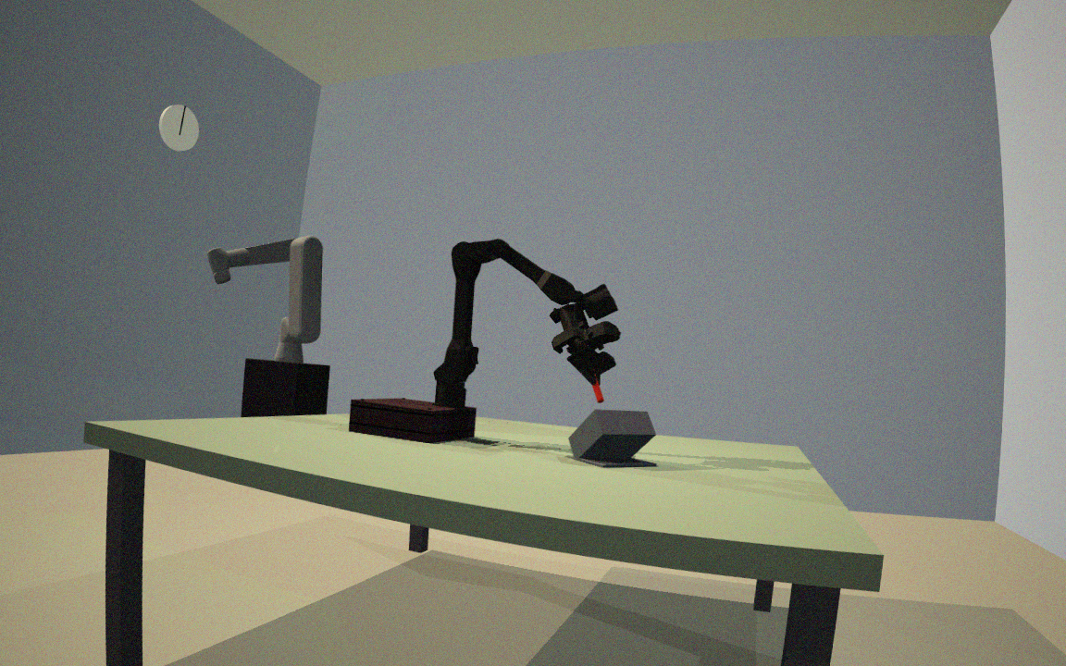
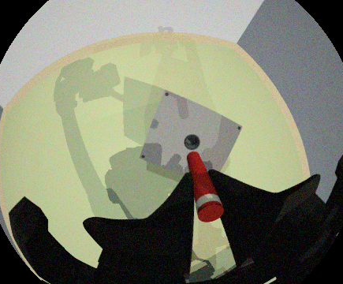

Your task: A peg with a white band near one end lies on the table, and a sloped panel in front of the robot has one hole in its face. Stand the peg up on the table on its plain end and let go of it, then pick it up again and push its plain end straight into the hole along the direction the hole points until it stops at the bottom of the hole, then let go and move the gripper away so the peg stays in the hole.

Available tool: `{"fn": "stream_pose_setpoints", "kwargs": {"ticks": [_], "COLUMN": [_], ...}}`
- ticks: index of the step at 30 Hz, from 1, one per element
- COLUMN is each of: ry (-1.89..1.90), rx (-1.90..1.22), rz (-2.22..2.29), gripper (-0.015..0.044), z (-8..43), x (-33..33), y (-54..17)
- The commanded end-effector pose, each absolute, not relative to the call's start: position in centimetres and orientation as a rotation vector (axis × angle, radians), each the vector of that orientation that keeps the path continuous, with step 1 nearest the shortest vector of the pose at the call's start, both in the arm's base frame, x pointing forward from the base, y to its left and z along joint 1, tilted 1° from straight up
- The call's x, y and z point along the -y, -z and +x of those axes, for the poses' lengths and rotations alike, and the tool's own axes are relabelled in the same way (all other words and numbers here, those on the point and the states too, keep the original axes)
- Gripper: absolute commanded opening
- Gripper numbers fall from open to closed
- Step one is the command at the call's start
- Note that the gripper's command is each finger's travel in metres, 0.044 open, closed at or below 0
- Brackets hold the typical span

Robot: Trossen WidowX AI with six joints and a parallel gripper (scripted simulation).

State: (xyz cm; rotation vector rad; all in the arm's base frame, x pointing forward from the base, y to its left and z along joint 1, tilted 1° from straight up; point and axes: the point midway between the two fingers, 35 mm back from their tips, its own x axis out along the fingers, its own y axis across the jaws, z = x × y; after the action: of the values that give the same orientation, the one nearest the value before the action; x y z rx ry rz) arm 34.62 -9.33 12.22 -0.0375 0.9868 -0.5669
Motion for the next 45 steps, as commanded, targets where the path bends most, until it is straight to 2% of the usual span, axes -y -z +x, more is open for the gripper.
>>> {"fn": "stream_pose_setpoints", "kwargs": {"ticks": [1, 45], "ry": [0.567, 0.586], "rx": [-0.99, -0.978], "rz": [-0.044, -0.041], "gripper": [0.0, 0.0], "z": [34.9, 36.4], "x": [9.9, 12.1], "y": [-11.4, -8.7]}}
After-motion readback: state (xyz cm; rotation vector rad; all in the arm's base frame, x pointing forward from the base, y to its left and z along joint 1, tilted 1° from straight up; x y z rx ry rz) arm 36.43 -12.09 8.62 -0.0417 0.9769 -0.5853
